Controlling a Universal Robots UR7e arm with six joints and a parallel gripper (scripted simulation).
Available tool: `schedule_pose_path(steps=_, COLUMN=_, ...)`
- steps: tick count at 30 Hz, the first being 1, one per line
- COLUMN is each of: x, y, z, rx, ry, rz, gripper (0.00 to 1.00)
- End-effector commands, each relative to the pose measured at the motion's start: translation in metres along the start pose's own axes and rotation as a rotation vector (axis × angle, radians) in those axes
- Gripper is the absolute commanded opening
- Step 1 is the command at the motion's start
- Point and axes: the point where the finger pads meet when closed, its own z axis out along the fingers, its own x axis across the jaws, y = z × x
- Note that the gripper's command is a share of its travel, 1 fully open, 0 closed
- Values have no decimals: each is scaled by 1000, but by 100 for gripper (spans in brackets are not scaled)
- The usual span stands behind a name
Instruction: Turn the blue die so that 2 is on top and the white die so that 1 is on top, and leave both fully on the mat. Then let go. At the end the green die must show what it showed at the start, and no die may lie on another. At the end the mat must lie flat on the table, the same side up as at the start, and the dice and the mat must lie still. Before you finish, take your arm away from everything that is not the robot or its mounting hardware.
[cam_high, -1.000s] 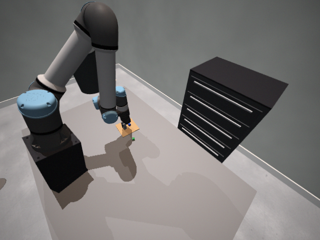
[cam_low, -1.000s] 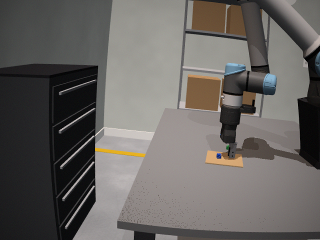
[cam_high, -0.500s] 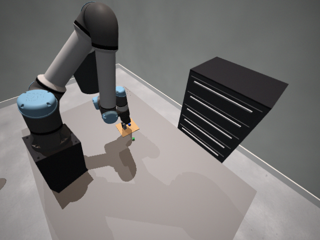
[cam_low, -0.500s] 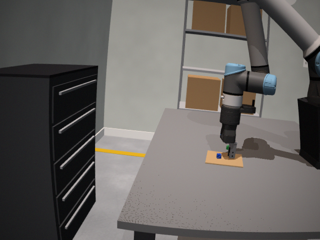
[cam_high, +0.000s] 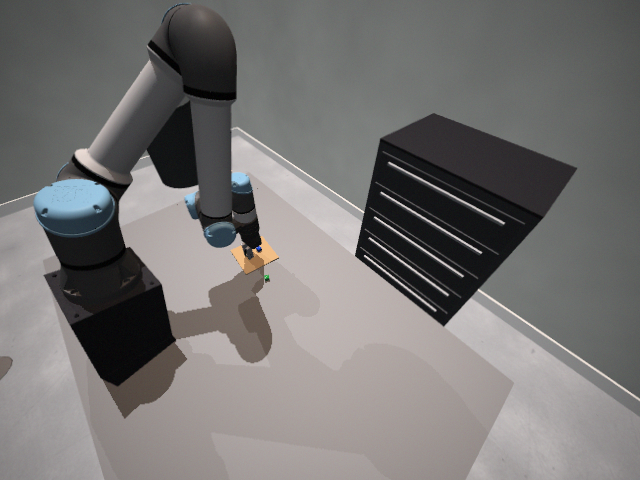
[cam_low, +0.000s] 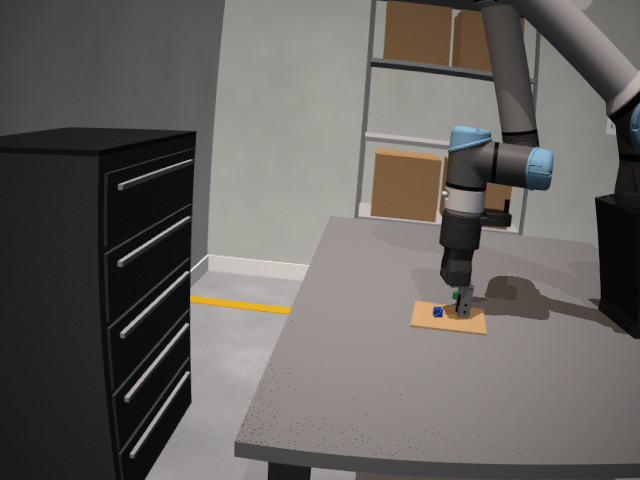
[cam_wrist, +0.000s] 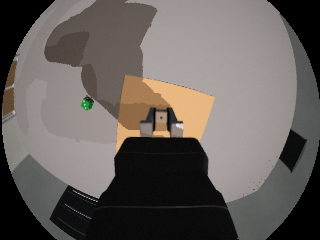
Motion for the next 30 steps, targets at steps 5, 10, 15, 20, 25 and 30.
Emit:
schedule_pose_path(steps=5, x=0, y=0, z=0, rx=-1, ry=0, rz=0, gripper=34)
schedule_pose_path(steps=10, x=0, y=0, z=1, rx=-1, ry=0, rz=0, gripper=34)
schedule_pose_path(steps=15, x=0, y=0, z=3, rx=-1, ry=0, rz=0, gripper=34)
schedule_pose_path(steps=20, x=0, y=0, z=3, rx=-1, ry=0, rz=0, gripper=34)
schedule_pose_path(steps=25, x=0, y=0, z=4, rx=-1, ry=0, rz=0, gripper=34)
schedule_pose_path(steps=30, x=0, y=0, z=4, rx=-1, ry=0, rz=0, gripper=34)
